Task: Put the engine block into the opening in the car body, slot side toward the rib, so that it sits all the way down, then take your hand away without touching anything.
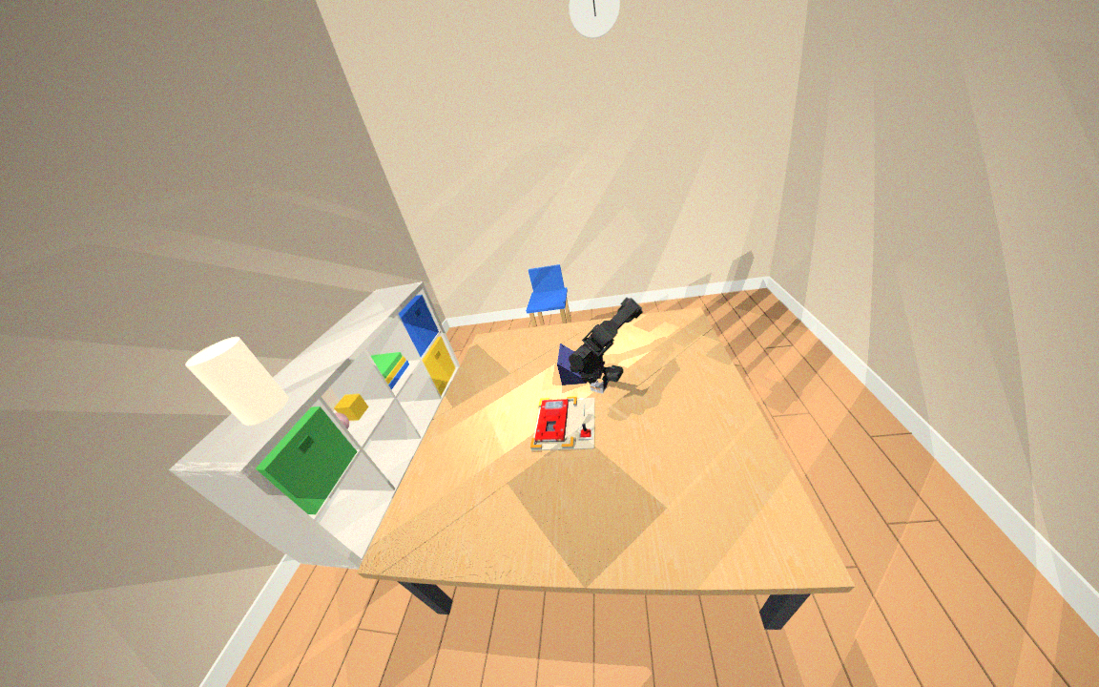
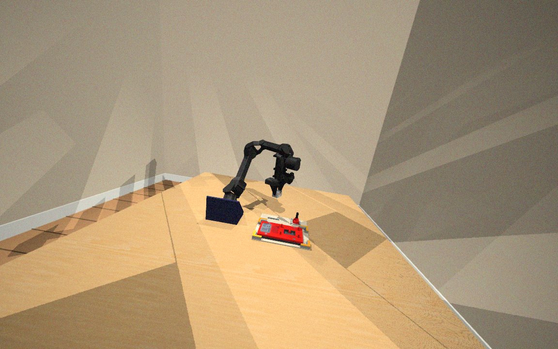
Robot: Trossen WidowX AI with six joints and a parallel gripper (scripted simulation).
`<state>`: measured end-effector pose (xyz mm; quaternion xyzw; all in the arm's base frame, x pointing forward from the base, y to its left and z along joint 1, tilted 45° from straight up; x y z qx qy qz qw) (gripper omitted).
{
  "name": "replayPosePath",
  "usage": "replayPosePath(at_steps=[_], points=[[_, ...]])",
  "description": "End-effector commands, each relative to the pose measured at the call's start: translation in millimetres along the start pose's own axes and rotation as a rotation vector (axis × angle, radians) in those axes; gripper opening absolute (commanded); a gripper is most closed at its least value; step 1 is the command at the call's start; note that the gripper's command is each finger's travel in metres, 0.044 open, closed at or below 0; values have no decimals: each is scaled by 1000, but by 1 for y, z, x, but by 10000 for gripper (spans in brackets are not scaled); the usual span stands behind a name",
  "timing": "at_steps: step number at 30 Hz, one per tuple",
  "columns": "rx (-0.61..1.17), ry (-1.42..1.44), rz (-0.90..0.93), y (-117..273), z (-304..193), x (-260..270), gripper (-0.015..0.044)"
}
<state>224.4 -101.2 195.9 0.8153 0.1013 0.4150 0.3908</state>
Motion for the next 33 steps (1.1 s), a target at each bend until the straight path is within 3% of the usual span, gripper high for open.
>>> replayPosePath(at_steps=[1, 18, 33], points=[[5, 2, 3, 13, -2, 0, 0], [-27, 10, 4, 1, -4, 0, 0], [-453, 7, 33, -11, -48, -5, 0]])
Point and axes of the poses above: the point midway between the two fingers, 35 mm back from their tips, its own y axis back along the fingers, its own x axis across the jaws, z = x × y, the point moved 7 cm from there along y, back along the fingers, and after that the axes turned 7 degrees about -y, right-handed, at the moved point
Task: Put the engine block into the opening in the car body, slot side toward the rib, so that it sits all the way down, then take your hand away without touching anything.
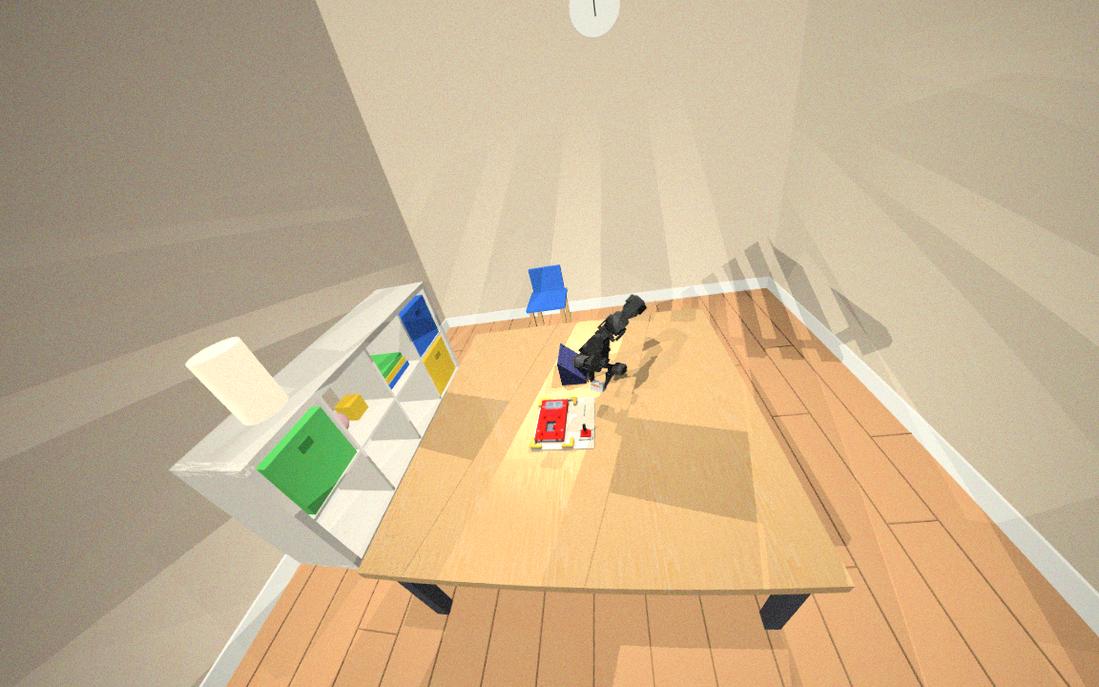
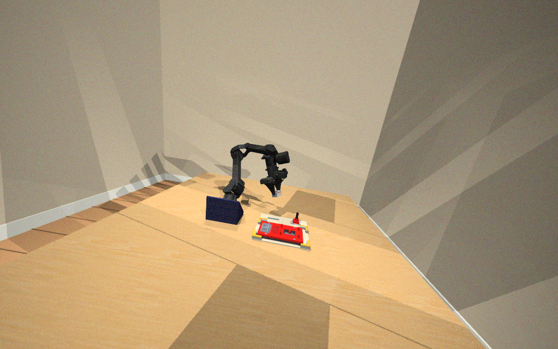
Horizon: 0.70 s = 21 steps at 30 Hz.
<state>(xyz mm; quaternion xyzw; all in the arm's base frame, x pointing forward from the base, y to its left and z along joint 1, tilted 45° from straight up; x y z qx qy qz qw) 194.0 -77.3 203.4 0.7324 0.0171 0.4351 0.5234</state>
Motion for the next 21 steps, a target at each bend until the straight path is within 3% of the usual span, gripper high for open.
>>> replayPosePath(at_steps=[1, 14, 21], points=[[-128, -1, 8, -2, -14, -2, 0], [-495, -10, 72, -13, -49, -6, 0], [-517, -12, 82, -13, -51, -7, 0]])
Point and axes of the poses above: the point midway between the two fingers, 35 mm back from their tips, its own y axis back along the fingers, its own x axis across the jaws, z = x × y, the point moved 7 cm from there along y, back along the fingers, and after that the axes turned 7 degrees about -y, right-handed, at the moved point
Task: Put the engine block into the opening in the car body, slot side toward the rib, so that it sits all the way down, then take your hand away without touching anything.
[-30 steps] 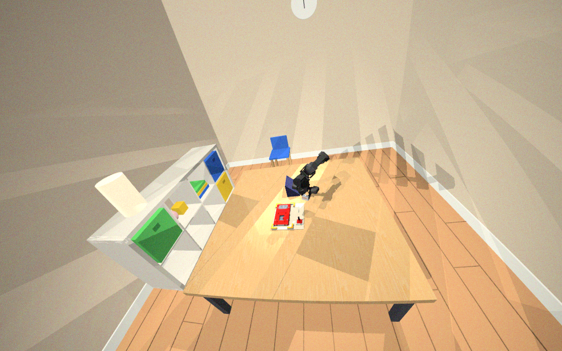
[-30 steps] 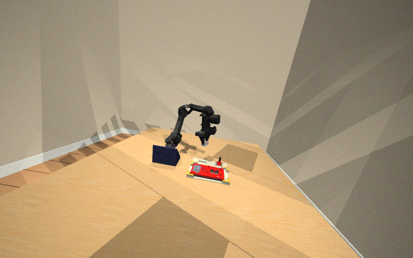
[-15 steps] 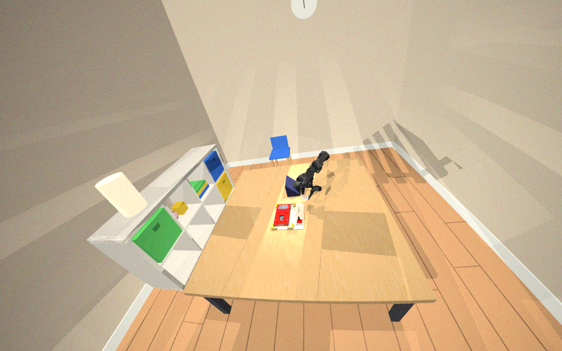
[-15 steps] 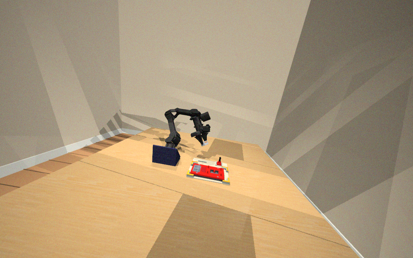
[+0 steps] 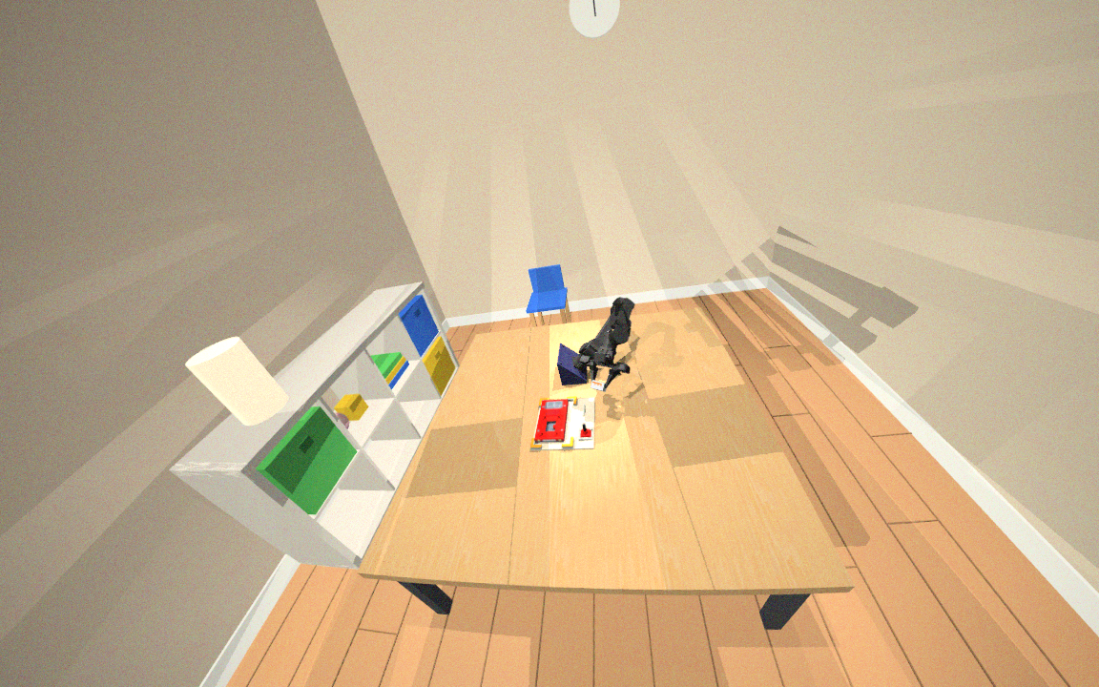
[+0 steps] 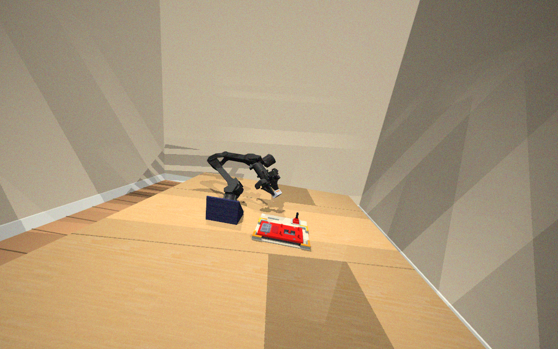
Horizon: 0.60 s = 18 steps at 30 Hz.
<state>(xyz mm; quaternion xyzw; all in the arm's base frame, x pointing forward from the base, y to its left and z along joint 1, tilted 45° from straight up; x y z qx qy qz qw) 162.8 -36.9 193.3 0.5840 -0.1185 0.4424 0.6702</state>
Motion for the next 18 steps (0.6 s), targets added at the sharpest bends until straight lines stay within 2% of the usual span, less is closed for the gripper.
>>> replayPosePath(at_steps=[1, 7, 18], points=[[-32, -5, 6, 0, -3, -1, 0], [-117, -6, 18, -7, -21, -3, 0], [-123, -8, 22, -22, -40, -5, 0]])
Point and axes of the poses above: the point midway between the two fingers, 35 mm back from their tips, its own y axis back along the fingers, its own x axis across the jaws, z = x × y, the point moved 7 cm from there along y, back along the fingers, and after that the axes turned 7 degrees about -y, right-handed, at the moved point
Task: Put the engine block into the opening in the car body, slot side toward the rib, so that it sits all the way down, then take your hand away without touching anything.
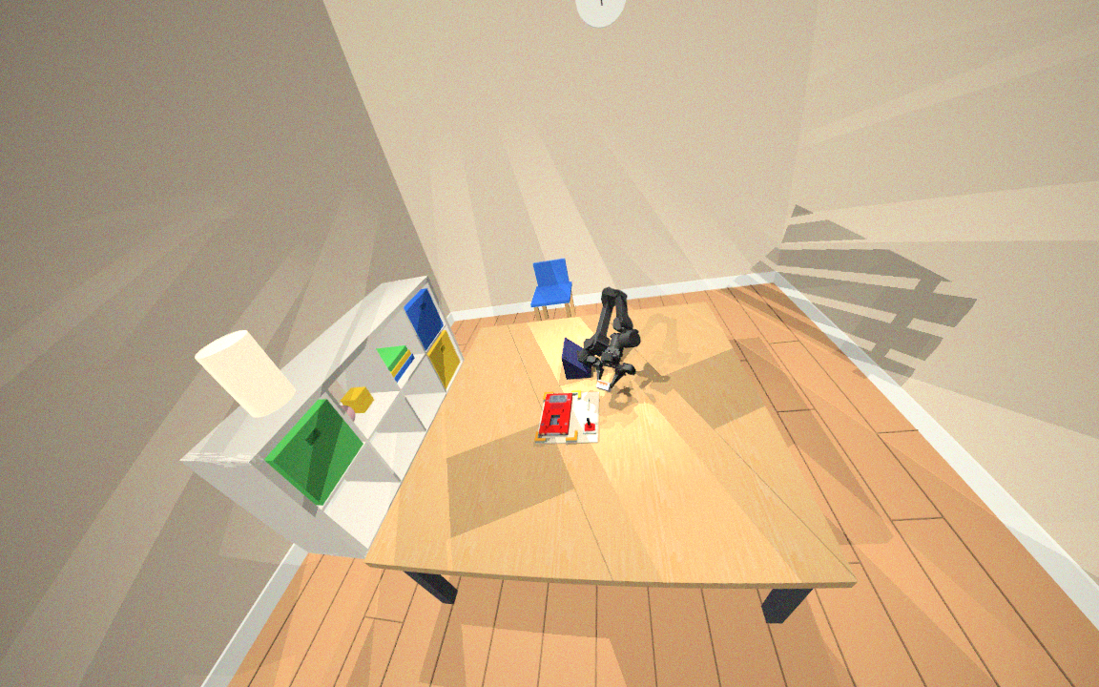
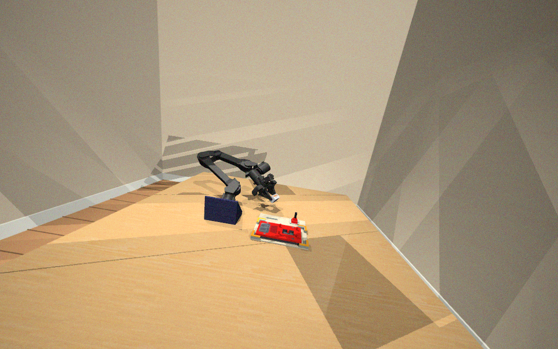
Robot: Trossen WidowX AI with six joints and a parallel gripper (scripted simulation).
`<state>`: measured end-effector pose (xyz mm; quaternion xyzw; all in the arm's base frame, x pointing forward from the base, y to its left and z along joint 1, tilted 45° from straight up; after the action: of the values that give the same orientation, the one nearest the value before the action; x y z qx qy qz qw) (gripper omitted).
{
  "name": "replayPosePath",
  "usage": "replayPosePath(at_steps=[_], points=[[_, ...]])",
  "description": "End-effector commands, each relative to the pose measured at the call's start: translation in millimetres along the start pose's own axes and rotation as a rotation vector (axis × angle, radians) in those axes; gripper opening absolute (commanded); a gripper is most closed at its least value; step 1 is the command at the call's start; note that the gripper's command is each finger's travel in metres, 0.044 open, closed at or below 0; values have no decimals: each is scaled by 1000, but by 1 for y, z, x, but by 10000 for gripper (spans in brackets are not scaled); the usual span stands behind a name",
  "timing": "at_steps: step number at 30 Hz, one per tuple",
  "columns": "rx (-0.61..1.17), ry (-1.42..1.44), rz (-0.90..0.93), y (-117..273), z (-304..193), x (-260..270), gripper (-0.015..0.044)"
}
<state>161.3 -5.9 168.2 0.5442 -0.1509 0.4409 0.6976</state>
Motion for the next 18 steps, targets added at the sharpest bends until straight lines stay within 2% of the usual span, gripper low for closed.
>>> replayPosePath(at_steps=[1, 18], points=[[-8, -5, 1, -4, -7, -1, 0], [-7, -7, 2, -23, -36, -5, 0]])
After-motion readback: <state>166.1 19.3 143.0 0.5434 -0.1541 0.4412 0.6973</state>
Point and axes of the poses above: the point midway between the two fingers, 35 mm back from their tips, its own y axis back along the fingers, its own x axis across the jaws, z = x × y, the point moved 7 cm from there along y, back along the fingers, and after that the axes turned 7 degrees about -y, right-handed, at the moved point
